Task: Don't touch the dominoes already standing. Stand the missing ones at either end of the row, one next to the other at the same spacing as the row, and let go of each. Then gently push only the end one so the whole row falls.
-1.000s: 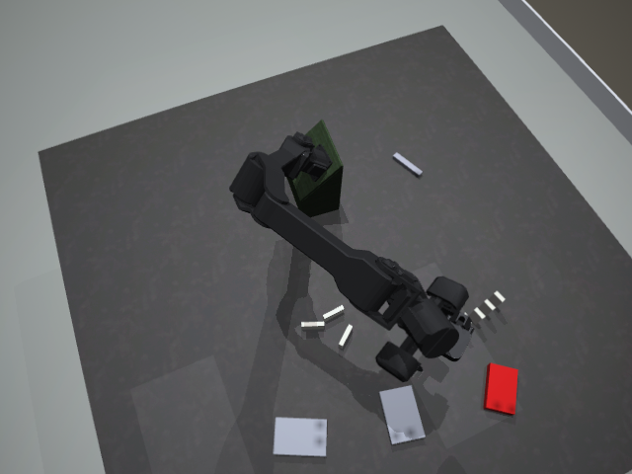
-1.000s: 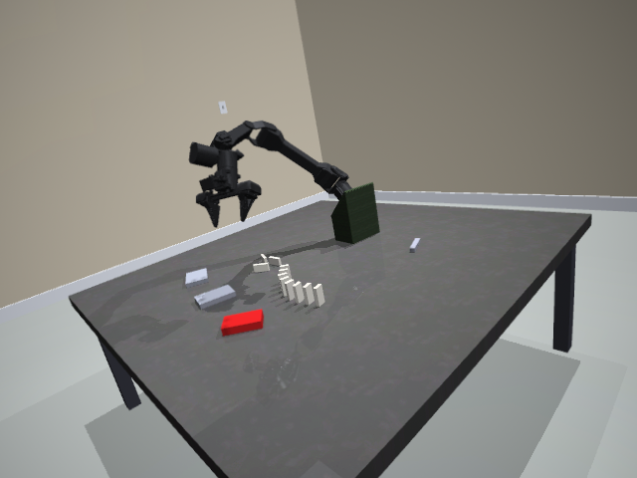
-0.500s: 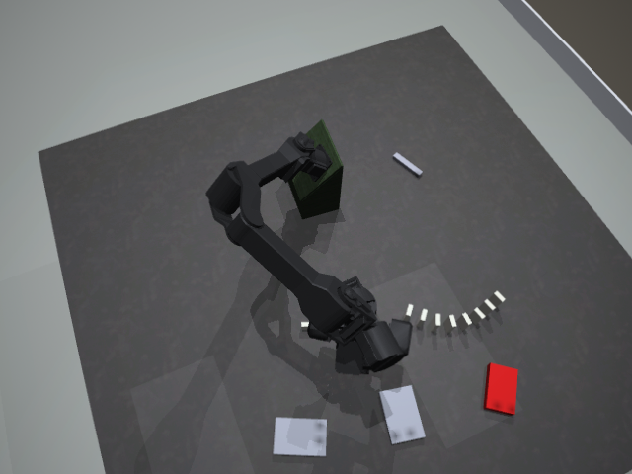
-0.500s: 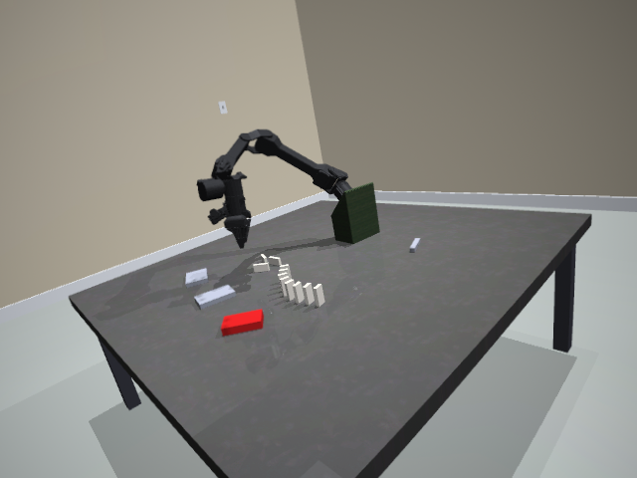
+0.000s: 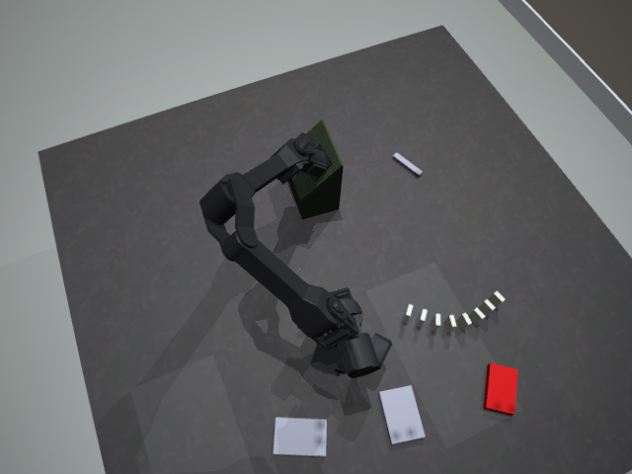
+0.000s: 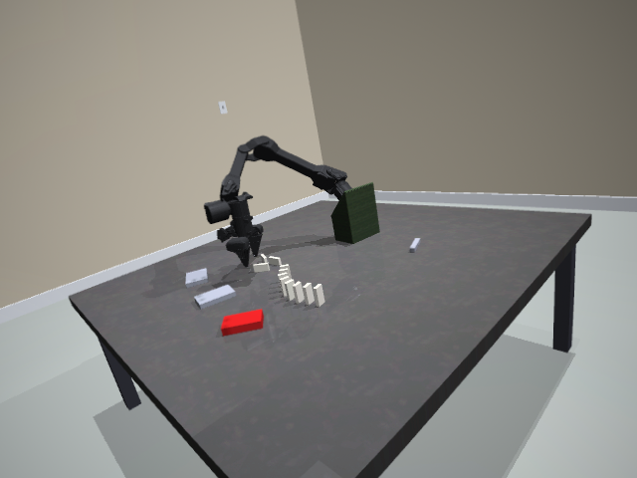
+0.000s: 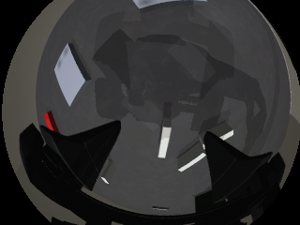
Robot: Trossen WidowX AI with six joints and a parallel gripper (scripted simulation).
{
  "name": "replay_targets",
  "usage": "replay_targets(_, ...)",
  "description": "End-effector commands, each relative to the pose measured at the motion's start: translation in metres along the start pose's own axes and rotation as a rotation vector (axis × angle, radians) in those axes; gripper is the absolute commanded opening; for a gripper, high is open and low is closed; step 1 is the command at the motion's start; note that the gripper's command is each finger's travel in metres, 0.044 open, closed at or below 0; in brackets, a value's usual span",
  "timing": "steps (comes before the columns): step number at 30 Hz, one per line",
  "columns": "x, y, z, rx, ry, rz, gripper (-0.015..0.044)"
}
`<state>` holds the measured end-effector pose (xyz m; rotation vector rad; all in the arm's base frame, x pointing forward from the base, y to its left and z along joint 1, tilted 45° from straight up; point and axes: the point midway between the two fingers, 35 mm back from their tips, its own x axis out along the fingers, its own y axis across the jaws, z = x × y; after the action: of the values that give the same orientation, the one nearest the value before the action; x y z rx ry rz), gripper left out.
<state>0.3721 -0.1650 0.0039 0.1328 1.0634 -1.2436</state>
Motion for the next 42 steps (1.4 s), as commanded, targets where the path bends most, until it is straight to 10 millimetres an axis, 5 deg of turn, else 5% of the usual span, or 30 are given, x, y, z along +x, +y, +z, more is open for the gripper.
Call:
replay_targets(1,0.018,-0.004,-0.007,-0.018,0.011,-0.019,0.0440)
replay_targets(20,0.033,-0.004,-0.009,-0.018,0.011,-0.019,0.0440)
replay_targets(36,0.033,-0.004,-0.009,-0.018,0.011,-0.019,0.0026)
replay_targets(42,0.033,-0.004,-0.009,-0.018,0.011,-0.019,0.0026)
